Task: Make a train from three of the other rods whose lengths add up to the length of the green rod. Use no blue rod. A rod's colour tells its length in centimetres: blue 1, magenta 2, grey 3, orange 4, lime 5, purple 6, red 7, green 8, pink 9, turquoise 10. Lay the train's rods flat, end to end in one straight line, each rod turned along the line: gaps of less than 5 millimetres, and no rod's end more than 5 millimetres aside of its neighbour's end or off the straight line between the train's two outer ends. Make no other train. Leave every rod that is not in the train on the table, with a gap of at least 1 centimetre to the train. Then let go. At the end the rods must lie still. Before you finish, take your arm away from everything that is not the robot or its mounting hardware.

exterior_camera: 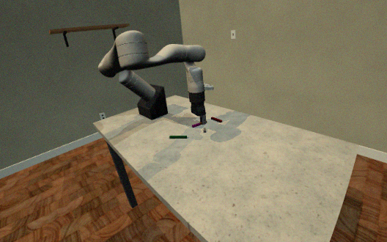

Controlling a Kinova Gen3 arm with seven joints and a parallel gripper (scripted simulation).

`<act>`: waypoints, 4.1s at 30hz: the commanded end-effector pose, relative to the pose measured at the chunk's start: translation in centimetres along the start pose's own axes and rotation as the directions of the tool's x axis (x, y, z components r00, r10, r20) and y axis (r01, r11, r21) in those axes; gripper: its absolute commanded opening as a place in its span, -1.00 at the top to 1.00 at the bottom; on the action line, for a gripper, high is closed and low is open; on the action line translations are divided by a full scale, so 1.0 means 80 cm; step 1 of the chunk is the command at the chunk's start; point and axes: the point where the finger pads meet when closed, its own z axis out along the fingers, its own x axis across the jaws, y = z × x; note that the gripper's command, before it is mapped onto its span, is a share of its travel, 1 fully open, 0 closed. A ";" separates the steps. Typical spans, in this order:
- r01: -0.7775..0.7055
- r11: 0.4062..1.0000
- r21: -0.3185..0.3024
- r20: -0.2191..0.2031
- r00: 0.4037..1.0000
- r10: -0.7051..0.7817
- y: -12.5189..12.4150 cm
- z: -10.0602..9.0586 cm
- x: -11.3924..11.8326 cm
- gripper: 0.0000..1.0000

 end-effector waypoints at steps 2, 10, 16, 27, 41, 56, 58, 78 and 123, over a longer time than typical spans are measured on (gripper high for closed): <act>0.000 1.000 0.001 -0.001 1.000 0.000 -0.001 -0.001 0.001 0.52; 0.000 1.000 0.001 -0.001 1.000 0.000 -0.001 -0.001 0.001 0.28; 0.000 1.000 0.001 -0.001 1.000 0.000 -0.001 -0.001 0.001 0.04; 0.000 1.000 0.001 -0.001 1.000 0.000 -0.001 -0.001 0.001 -0.07; 0.000 1.000 0.001 -0.001 1.000 0.000 0.000 -0.042 0.000 -0.07; 0.000 1.000 0.001 -0.001 1.000 0.000 0.000 -0.112 0.000 -0.07; 0.000 1.000 0.001 -0.001 1.000 0.000 0.000 -0.113 0.000 -0.07; 0.000 1.000 0.001 -0.001 1.000 0.000 0.000 -0.114 0.000 -1.00; 0.000 1.000 0.001 -0.001 1.000 0.000 0.000 -0.227 0.000 -1.00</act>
